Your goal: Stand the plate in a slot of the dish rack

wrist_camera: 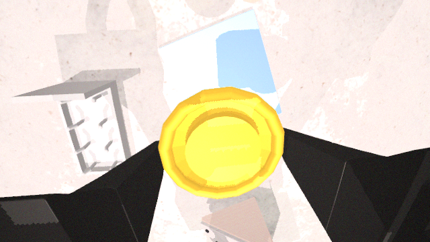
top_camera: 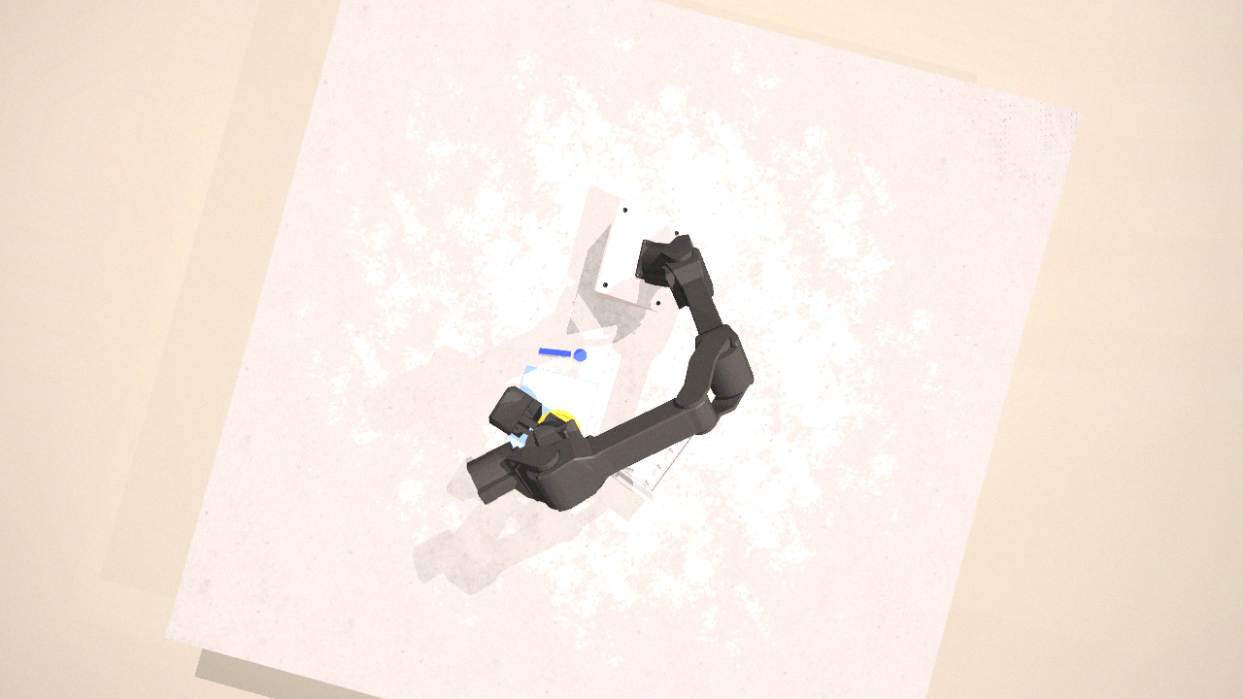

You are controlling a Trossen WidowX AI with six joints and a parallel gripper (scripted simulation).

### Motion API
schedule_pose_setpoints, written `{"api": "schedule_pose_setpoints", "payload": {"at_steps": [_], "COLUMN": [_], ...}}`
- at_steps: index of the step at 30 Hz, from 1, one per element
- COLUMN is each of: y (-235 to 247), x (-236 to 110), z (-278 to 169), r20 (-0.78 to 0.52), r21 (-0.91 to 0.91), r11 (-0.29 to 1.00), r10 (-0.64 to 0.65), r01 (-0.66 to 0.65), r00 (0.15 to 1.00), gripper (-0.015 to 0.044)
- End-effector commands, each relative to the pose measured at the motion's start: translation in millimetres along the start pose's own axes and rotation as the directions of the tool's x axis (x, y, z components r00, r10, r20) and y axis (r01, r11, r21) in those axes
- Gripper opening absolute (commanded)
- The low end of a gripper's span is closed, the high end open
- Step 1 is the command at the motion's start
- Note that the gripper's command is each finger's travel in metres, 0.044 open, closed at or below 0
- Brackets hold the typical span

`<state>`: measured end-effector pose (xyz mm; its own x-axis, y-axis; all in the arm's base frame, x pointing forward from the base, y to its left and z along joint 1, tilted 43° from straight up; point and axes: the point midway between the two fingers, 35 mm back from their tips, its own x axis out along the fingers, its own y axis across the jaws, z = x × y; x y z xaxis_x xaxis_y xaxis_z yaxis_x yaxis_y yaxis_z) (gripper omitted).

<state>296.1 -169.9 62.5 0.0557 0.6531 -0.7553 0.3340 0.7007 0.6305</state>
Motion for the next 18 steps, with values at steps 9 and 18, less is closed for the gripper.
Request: {"api": "schedule_pose_setpoints", "payload": {"at_steps": [9, 18], "y": [51.5, 87.7], "x": [-6.8, -7.8], "z": [-24.5, -47.4], "r20": [0.021, 0.034], "r21": [0.385, 0.648], "r11": [0.923, 0.761], "r10": [-0.022, -0.027], "r01": [0.012, -0.002], "r00": [1.0, 0.999], "gripper": [0.0, 0.0]}}
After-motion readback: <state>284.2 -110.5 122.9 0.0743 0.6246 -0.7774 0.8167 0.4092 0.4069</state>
